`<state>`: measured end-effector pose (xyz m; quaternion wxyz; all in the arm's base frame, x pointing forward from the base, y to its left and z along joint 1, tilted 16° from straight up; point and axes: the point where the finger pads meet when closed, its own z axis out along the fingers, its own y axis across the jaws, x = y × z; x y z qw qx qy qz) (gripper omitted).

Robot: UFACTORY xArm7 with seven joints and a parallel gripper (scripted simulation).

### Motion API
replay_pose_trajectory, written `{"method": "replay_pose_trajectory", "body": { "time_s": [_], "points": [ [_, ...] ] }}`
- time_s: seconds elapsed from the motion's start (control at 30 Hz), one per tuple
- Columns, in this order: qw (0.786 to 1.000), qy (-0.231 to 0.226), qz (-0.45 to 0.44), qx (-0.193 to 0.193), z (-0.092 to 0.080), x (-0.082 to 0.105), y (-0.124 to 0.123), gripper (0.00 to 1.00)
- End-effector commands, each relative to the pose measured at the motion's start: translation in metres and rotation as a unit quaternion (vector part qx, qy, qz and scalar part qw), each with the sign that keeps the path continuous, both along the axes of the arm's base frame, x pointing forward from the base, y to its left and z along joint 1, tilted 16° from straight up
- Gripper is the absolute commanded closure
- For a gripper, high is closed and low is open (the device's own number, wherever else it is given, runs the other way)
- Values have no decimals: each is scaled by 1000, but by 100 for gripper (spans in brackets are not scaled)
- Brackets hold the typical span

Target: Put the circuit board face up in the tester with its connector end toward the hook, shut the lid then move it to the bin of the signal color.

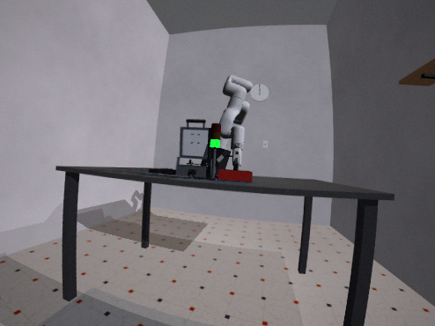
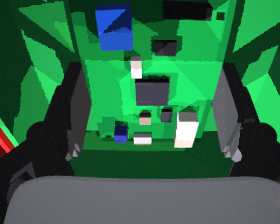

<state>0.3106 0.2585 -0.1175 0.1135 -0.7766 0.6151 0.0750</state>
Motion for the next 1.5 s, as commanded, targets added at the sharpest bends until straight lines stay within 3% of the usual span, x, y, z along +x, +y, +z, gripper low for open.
{"method": "replay_pose_trajectory", "body": {
  "time_s": [0.0, 0.67, 0.7, 1.47],
  "points": [
    [1000, -1, 0, 0, 0, 1, 0, 21],
    [1000, -1, 0, 0, 0, 1, 0, 21],
    [1000, -1, 0, 0, 0, 1, 0, 0],
    [1000, -1, 0, 0, 0, 1, 0, 0]
  ]
}}
